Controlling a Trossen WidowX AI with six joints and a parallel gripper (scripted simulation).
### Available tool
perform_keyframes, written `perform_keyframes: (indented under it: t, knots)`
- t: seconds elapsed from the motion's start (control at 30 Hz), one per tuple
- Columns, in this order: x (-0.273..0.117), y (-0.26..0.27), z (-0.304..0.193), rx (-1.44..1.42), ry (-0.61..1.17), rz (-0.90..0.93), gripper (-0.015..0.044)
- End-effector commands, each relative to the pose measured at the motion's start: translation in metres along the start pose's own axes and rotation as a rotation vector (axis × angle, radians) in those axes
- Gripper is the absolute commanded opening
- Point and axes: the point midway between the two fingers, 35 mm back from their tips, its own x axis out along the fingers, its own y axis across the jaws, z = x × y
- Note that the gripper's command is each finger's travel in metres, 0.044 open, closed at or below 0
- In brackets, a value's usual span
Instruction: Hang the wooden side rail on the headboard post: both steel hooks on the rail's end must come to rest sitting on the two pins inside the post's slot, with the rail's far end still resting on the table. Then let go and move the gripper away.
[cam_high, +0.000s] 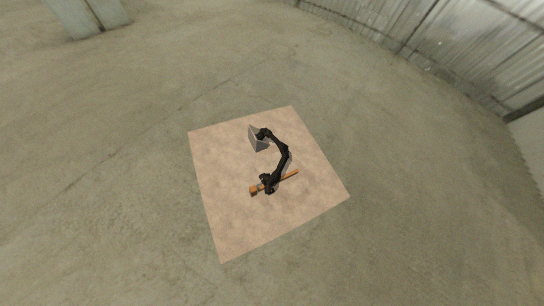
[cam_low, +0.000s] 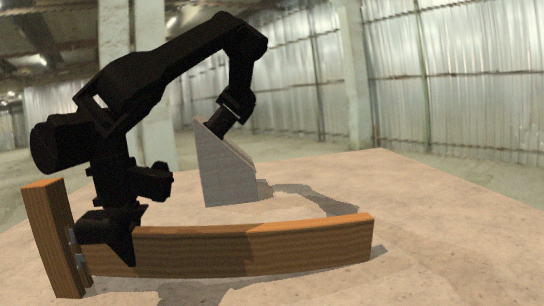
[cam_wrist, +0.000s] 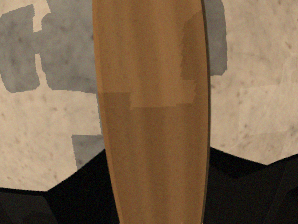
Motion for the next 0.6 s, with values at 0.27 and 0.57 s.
perform_keyframes:
  t: [0.27, 0.57]
  knots:
    - [-0.0076, -0.0033, -0.005, -0.001, 0.007, -0.015, 0.0]
    - [-0.0076, -0.0039, -0.0058, -0.001, 0.007, -0.015, 0.0]
